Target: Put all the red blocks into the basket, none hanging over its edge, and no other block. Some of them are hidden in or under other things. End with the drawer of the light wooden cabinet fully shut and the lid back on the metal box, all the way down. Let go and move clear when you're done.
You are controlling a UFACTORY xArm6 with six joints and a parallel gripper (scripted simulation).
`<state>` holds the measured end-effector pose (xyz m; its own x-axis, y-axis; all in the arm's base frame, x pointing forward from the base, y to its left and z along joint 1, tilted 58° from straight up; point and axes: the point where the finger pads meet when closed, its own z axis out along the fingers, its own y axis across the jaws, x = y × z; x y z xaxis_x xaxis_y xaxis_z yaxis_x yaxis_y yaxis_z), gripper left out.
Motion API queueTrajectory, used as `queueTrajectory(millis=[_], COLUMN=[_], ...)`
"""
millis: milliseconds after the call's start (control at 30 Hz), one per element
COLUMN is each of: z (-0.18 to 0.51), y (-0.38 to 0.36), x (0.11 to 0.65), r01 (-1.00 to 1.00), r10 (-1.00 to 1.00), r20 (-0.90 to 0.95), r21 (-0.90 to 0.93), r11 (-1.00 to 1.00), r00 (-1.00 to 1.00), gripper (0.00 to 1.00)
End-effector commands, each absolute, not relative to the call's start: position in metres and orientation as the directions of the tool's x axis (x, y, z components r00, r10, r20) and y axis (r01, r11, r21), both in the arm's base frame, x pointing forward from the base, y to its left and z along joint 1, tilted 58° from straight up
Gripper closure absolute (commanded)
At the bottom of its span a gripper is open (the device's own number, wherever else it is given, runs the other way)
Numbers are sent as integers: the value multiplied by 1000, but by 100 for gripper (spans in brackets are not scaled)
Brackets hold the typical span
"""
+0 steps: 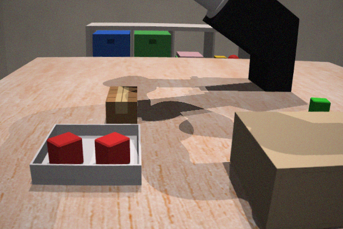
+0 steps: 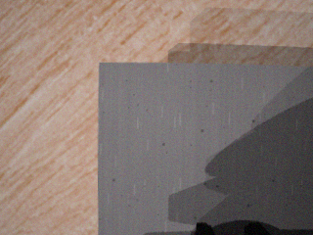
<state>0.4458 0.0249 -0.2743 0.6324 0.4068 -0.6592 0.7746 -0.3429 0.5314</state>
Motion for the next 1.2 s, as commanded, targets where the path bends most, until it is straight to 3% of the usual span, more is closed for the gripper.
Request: queueTrajectory(millis=[0,1167], z=[-274,-275], y=[27,24], x=[448,448], r01=[774,774], r10=[410,410], r20=[-656,-656], r21=[533,533], r11=[-343,-343], r00=[634,634], gripper=[100,100])
